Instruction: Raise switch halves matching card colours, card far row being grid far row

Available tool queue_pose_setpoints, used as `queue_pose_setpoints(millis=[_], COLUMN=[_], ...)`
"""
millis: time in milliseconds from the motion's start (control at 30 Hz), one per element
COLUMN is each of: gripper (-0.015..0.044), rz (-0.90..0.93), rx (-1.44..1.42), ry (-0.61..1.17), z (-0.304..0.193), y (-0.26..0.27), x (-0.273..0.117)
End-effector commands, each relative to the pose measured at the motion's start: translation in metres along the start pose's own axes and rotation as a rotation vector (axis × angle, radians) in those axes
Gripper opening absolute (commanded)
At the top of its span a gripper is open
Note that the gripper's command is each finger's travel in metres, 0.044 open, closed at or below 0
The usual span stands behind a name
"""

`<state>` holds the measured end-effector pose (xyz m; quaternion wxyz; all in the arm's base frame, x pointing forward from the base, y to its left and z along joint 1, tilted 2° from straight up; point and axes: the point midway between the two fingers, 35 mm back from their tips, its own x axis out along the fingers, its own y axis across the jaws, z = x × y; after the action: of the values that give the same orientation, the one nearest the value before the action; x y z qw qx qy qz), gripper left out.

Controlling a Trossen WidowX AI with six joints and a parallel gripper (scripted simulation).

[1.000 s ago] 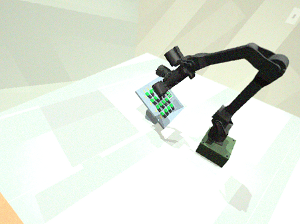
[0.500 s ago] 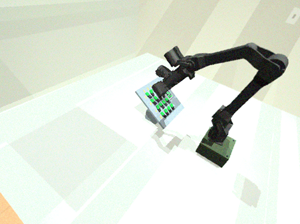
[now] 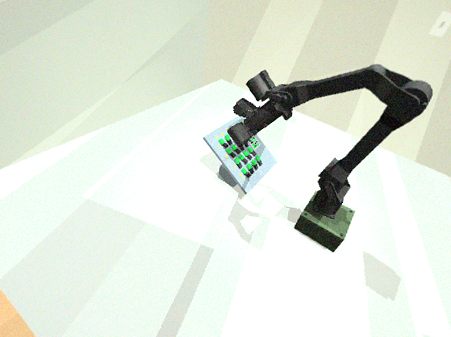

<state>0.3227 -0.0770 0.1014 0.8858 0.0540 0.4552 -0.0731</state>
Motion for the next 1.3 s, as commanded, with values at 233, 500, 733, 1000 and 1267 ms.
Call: queue_pose_setpoints(millis=[233,500,733,1000,1267], gripper=[0.0,0.0,0.0,0.0,0.0], rz=[-0.001,-0.003,0.0,0.001,0.001], rx=[0.0,-0.006,0.0,0.002,0.002], ry=[0.028,0.033,0.035,0.021,0.007], z=[0.002,-0.006,-0.077,-0.078,-0.08], y=[0.0,0.003,0.029,0.029,0.029], x=[-0.061,-0.065,-0.066,-0.048,-0.031])
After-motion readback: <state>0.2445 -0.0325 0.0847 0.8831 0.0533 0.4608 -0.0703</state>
